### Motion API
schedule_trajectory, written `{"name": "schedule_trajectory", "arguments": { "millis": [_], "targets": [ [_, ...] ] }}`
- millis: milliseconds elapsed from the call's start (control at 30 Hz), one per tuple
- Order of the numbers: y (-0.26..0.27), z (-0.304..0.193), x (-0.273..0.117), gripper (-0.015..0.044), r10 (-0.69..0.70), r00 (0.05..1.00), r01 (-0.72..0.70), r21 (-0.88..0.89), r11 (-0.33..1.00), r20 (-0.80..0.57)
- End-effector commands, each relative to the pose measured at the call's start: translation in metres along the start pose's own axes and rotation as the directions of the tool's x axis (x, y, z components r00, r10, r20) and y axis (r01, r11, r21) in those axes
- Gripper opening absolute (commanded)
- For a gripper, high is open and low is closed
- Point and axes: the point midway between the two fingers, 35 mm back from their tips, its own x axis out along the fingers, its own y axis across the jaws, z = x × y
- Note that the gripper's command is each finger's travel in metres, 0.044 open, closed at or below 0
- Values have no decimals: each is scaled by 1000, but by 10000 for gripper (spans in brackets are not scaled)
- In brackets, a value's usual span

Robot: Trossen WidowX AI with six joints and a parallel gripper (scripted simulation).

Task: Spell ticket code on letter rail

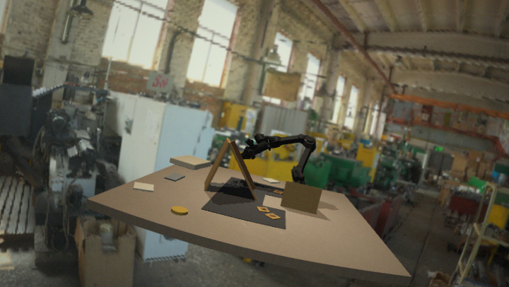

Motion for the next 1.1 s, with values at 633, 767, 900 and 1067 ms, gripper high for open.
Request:
{"name": "schedule_trajectory", "arguments": {
  "millis": [633, 767, 900, 1067],
  "targets": [
    [8, -1, 0, 0, 1, 1000, 0, -12, 1000, 5],
    [10, -1, 1, 0, 1, 1000, -1, -12, 1000, 5],
    [12, -2, 1, 0, 1, 1000, -1, -12, 1000, 5],
    [15, -2, 1, 0, 1, 1000, -1, -12, 1000, 5]
  ]
}}
